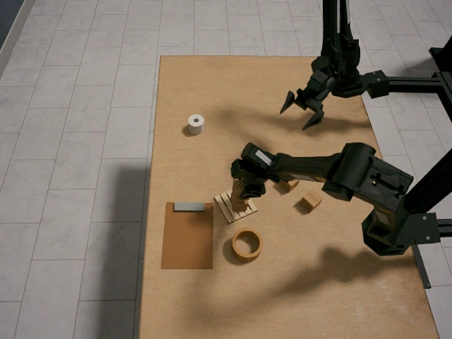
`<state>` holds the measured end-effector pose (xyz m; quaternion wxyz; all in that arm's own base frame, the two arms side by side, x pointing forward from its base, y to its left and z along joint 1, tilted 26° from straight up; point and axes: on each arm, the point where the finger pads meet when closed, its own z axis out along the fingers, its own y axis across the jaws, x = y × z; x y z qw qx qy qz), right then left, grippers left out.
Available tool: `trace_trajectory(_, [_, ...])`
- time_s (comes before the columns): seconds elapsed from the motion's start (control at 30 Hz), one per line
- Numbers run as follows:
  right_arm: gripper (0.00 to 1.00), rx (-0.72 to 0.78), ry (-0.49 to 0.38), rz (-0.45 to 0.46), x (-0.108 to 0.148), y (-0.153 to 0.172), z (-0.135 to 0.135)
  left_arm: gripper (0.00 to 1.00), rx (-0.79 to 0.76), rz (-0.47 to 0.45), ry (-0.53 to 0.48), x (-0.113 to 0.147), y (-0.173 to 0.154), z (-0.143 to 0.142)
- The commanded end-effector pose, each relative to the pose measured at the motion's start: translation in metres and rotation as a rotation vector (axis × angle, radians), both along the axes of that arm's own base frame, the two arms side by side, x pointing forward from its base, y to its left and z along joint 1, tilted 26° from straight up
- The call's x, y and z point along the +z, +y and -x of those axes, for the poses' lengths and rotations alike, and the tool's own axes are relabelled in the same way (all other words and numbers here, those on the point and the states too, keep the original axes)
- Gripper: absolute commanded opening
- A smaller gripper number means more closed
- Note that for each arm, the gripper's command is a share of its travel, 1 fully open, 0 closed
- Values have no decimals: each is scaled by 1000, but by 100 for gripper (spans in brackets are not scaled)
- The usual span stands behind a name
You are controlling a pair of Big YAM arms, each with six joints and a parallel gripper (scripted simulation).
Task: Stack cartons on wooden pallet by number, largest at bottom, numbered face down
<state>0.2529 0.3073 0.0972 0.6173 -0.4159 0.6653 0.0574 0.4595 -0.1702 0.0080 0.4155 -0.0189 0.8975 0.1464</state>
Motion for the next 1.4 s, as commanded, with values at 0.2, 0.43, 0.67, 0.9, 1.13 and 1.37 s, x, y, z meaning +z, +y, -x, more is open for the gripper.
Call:
trace_trajectory(0.2, [100,8,-15,-32,11,12,-4,50,0,-11,4,-15,10,-5])
trace_trajectory(0.43, [100,8,-15,-32,11,12,-4,50,-7,2,-18,-7,4,-10])
trace_trajectory(0.67, [100,8,-15,-32,11,12,-4,50,0,-7,-3,-19,10,-10])
trace_trajectory(0.9, [100,8,-15,-32,11,12,-4,50,-2,-2,-11,-16,9,-11])
trace_trajectory(1.13, [100,8,-15,-32,11,12,-4,50,0,-7,-3,-24,12,-12])
trace_trajectory(1.37, [100,8,-15,-32,11,12,-4,50,1,-7,-4,-26,13,-13])
